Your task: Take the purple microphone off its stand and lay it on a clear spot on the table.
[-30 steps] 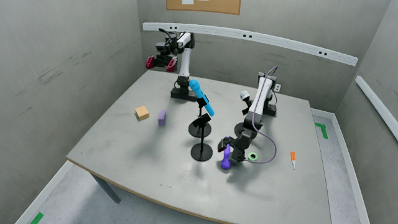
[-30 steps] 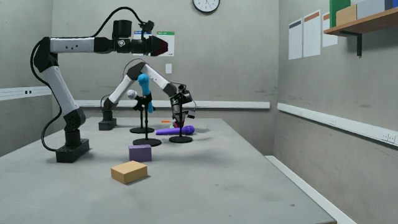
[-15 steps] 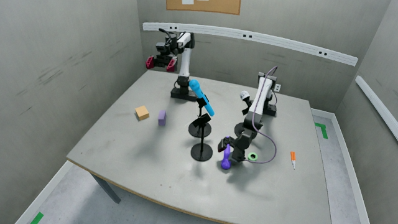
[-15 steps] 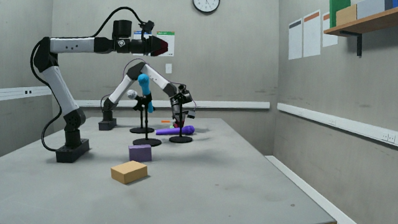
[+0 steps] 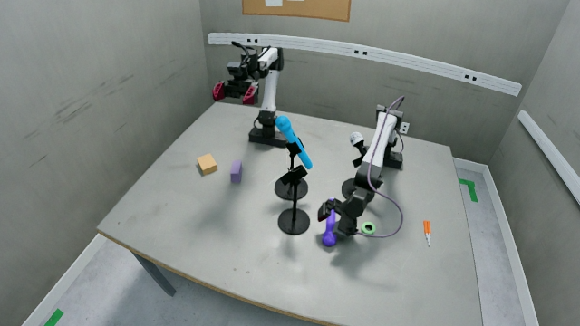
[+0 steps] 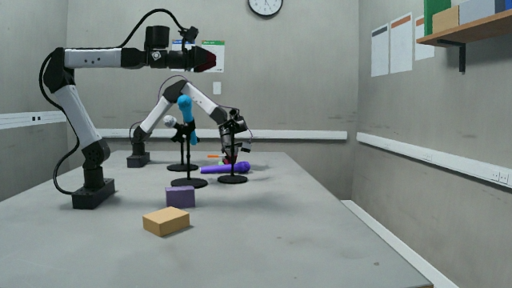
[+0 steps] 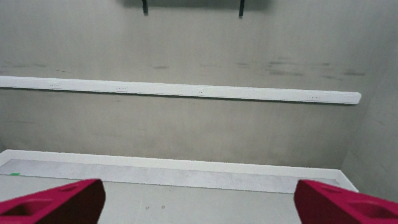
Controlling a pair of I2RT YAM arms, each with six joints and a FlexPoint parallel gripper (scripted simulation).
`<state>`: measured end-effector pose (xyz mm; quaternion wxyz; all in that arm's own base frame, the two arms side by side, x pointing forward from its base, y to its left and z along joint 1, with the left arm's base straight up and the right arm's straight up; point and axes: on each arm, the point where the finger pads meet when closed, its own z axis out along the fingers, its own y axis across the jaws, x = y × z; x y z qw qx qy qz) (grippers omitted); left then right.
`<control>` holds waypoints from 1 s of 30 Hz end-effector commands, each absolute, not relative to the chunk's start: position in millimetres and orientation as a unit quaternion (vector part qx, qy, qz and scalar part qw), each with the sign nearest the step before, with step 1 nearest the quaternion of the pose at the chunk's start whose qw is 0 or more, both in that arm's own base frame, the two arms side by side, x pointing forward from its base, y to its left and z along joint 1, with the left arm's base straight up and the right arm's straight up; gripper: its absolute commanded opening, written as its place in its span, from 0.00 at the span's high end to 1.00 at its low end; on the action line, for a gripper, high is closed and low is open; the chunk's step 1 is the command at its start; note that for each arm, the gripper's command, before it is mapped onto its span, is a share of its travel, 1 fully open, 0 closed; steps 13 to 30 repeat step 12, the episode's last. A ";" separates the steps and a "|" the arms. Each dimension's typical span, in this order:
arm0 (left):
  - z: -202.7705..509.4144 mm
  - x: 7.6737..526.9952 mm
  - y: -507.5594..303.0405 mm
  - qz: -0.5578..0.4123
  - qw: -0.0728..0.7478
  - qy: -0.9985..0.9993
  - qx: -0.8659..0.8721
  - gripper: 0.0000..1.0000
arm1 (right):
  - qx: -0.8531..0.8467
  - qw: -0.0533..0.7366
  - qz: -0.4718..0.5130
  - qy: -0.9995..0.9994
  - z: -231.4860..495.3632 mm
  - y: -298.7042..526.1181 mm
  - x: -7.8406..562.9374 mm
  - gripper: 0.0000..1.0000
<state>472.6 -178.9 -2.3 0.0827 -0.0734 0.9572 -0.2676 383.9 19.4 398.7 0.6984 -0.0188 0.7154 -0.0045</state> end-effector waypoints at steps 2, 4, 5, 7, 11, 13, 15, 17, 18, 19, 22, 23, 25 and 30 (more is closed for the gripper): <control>49.5 479.0 -170.7 -0.284 0.114 0.950 -0.058 0.11 | -0.014 0.727 -0.005 0.687 429.3 18.3 380.0 0.02; 57.9 475.8 -166.4 -0.285 0.111 0.950 -0.057 0.11 | -0.014 0.727 -0.005 0.687 429.3 18.3 380.0 0.02; 57.9 475.8 -166.4 -0.285 0.111 0.950 -0.057 0.11 | -0.014 0.727 -0.005 0.687 429.3 18.3 380.0 0.02; 57.9 475.8 -166.4 -0.285 0.111 0.950 -0.057 0.11 | -0.014 0.727 -0.005 0.687 429.3 18.3 380.0 0.02; 57.9 475.8 -166.4 -0.285 0.111 0.950 -0.057 0.11 | -0.014 0.727 -0.005 0.687 429.3 18.3 380.0 0.02; 57.9 475.8 -166.4 -0.285 0.111 0.950 -0.057 0.11 | -0.014 0.727 -0.005 0.687 429.3 18.3 380.0 0.02; 57.9 475.8 -166.4 -0.285 0.111 0.950 -0.057 0.11 | -0.014 0.727 -0.005 0.687 429.3 18.3 380.0 0.02; 57.9 475.8 -166.4 -0.285 0.111 0.950 -0.057 0.11 | -0.014 0.727 -0.005 0.687 429.3 18.3 380.0 0.02; 57.9 475.8 -166.4 -0.285 0.111 0.950 -0.057 0.11 | -0.014 0.727 -0.005 0.687 429.3 18.3 380.0 0.02; 57.9 475.8 -166.4 -0.285 0.111 0.950 -0.057 0.11 | -0.014 0.727 -0.005 0.687 429.3 18.3 380.0 0.02; 57.9 475.8 -166.4 -0.285 0.111 0.950 -0.057 0.11 | -0.014 0.727 -0.005 0.687 429.3 18.3 380.0 0.02; 57.9 475.8 -166.4 -0.285 0.111 0.950 -0.057 0.11 | -0.014 0.727 -0.005 0.687 429.3 18.3 380.0 0.02; 57.9 475.8 -166.4 -0.285 0.111 0.950 -0.057 0.11 | -0.014 0.727 -0.005 0.687 429.3 18.3 380.0 0.02; 57.9 475.8 -166.4 -0.285 0.111 0.950 -0.057 0.11 | -0.014 0.727 -0.005 0.687 429.3 18.3 380.0 0.02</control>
